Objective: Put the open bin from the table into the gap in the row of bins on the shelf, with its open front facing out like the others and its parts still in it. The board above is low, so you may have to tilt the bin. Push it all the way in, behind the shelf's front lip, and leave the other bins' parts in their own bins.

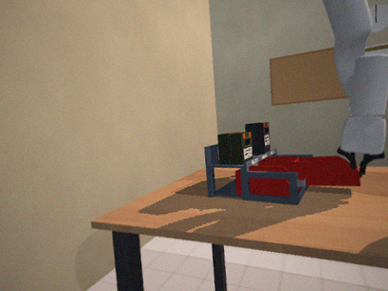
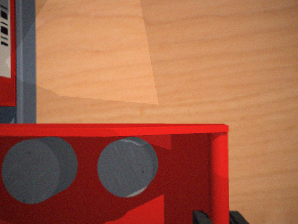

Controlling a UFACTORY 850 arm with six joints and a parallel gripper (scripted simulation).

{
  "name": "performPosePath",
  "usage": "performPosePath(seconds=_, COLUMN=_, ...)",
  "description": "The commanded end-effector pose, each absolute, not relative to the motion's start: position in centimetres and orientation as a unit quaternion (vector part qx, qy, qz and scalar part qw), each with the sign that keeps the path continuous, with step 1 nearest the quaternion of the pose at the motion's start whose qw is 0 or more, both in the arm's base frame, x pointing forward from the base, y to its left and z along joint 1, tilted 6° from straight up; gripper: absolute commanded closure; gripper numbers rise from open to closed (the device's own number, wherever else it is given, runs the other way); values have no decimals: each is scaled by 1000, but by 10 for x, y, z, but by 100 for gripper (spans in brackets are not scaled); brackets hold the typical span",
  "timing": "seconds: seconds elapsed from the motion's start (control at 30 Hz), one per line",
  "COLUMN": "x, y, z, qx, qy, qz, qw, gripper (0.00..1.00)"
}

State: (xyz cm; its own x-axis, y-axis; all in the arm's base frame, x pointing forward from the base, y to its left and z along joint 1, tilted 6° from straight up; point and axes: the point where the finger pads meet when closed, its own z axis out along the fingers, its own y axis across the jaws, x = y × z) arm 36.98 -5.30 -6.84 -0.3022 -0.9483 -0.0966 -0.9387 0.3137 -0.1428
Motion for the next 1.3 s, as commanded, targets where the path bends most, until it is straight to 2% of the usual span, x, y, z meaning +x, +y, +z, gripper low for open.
performPosePath(seconds=0.0, x=371, y=-53, z=-68, qx=-585, qy=806, qz=-30, qw=82, gripper=100)
performPosePath(seconds=1.27, x=371, y=-53, z=-70, qx=-585, qy=806, qz=-30, qw=82, gripper=100)
